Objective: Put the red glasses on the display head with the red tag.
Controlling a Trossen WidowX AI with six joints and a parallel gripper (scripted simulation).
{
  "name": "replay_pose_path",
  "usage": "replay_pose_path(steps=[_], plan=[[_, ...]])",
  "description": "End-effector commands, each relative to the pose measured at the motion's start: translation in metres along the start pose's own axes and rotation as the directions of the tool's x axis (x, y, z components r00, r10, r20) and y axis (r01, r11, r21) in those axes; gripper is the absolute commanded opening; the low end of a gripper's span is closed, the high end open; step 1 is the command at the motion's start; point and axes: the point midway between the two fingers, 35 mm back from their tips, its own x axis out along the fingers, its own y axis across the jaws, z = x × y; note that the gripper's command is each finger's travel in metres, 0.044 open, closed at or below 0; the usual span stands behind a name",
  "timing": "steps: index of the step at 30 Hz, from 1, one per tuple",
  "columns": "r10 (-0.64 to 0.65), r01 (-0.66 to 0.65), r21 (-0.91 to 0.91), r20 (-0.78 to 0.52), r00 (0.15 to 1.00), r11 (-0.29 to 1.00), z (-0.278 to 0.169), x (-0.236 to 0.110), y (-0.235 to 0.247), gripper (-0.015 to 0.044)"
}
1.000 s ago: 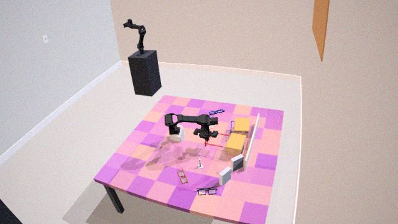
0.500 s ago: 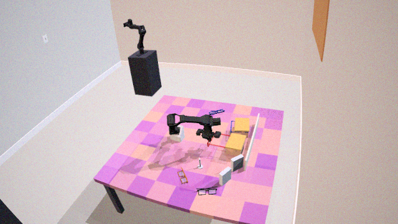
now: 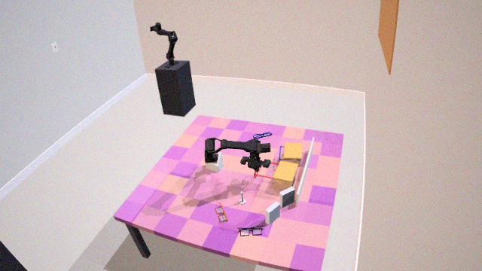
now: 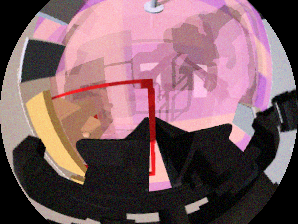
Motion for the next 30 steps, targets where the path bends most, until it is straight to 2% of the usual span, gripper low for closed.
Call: replay_pose_path(steps=[1,30], plan=[[-0.003,0.003,-0.010,0.007,1.000,1.000,0.000,0.002,0.005,0.0000],[0.003,-0.003,-0.009,0.007,1.000,1.000,0.000,0.005,0.045,0.0000]])
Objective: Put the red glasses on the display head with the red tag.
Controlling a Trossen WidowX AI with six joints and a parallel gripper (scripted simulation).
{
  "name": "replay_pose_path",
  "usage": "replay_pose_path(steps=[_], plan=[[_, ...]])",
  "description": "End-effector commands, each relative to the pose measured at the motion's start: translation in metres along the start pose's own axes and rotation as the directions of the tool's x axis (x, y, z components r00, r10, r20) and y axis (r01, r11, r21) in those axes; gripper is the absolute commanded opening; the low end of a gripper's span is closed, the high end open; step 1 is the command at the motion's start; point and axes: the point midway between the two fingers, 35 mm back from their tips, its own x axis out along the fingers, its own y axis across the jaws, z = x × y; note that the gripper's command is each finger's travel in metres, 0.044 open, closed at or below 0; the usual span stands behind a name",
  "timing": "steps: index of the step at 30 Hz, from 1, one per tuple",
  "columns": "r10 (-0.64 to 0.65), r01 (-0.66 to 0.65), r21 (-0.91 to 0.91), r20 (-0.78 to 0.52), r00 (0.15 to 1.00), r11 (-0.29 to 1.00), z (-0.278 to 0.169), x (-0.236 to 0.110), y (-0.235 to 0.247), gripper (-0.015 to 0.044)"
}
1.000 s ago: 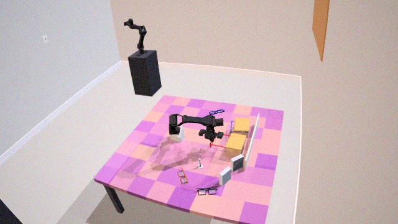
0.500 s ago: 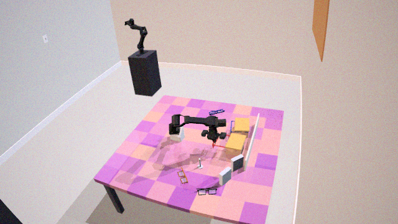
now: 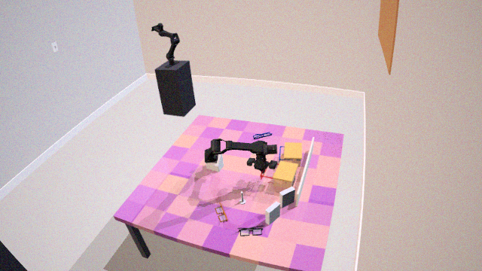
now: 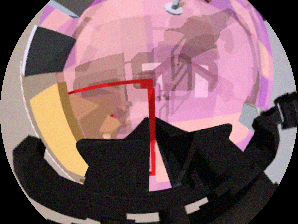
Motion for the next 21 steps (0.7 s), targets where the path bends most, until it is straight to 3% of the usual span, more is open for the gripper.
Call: replay_pose_path(steps=[1,21], plan=[[-0.002,0.002,-0.009,0.007,1.000,1.000,0.000,0.002,0.005,0.0000],[0.000,0.000,-0.008,0.007,1.000,1.000,0.000,0.004,0.033,0.0000]])
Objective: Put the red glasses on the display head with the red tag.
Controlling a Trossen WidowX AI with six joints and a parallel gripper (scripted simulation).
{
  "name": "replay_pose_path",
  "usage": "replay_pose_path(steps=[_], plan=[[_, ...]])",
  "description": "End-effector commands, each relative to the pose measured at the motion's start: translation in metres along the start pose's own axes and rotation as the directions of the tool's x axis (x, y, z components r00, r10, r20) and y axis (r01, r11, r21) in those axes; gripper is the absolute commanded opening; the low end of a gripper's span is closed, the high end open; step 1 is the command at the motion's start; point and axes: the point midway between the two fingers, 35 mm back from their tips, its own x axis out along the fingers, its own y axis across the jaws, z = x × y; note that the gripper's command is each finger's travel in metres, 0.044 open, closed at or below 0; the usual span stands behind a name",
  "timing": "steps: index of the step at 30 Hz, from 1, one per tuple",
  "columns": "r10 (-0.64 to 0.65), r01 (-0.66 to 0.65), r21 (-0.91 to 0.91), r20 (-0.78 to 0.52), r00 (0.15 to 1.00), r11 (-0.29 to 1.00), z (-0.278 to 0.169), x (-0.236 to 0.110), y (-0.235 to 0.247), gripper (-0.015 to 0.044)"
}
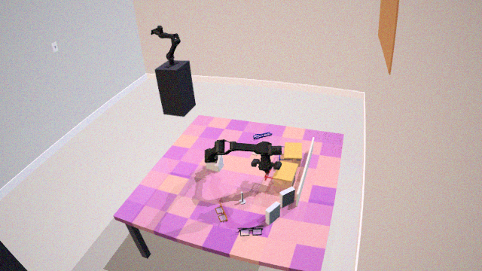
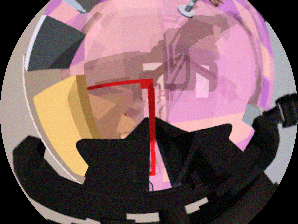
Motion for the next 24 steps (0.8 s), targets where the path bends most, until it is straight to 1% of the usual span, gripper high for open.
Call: replay_pose_path(steps=[1,13,24], plan=[[-0.003,0.003,-0.008,0.007,1.000,1.000,0.000,0.002,0.005,0.0000],[-0.002,0.002,-0.008,0.007,1.000,1.000,0.000,0.003,0.020,0.0000],[-0.002,0.002,-0.008,0.007,1.000,1.000,0.000,0.005,0.022,0.0000]])
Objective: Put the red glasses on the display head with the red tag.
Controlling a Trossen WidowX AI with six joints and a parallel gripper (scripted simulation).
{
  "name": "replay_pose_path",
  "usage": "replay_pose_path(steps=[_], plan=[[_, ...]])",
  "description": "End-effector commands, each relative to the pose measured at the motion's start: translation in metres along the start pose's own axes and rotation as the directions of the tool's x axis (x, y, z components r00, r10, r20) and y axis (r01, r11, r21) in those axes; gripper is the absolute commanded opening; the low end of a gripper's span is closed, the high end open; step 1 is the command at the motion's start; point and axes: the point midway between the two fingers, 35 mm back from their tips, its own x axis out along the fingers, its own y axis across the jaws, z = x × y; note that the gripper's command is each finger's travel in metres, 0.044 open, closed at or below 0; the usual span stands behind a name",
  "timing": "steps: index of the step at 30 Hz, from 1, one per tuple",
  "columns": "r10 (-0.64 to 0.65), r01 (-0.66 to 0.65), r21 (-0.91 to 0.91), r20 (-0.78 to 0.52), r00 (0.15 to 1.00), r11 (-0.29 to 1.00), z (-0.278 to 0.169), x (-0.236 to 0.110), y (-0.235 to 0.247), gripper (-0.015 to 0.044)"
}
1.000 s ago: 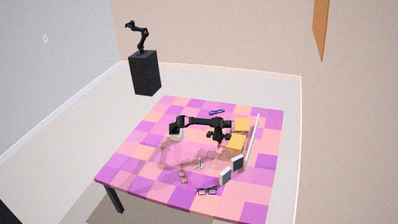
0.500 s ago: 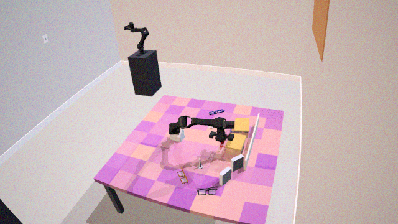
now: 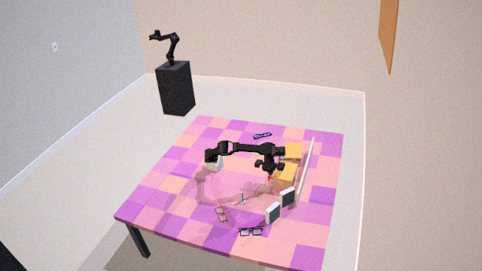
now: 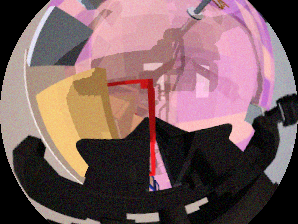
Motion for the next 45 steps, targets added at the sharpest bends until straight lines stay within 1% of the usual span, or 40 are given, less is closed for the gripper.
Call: replay_pose_path(steps=[1,21,25,34,41,45], plan=[[-0.001,0.001,-0.008,0.006,1.000,1.000,0.000,0.002,0.000,0.0000],[-0.001,0.001,-0.008,0.006,1.000,1.000,0.000,0.008,-0.001,0.0000],[-0.002,0.002,-0.001,0.001,1.000,1.000,-0.001,0.007,-0.001,0.0105],[-0.004,0.004,-0.002,0.000,1.000,1.000,-0.001,0.006,-0.001,0.0107],[-0.068,0.068,-0.006,-0.003,0.998,0.998,0.000,-0.021,0.002,0.0107],[-0.077,0.077,-0.007,-0.002,0.997,0.997,0.000,-0.025,0.001,0.0107]])
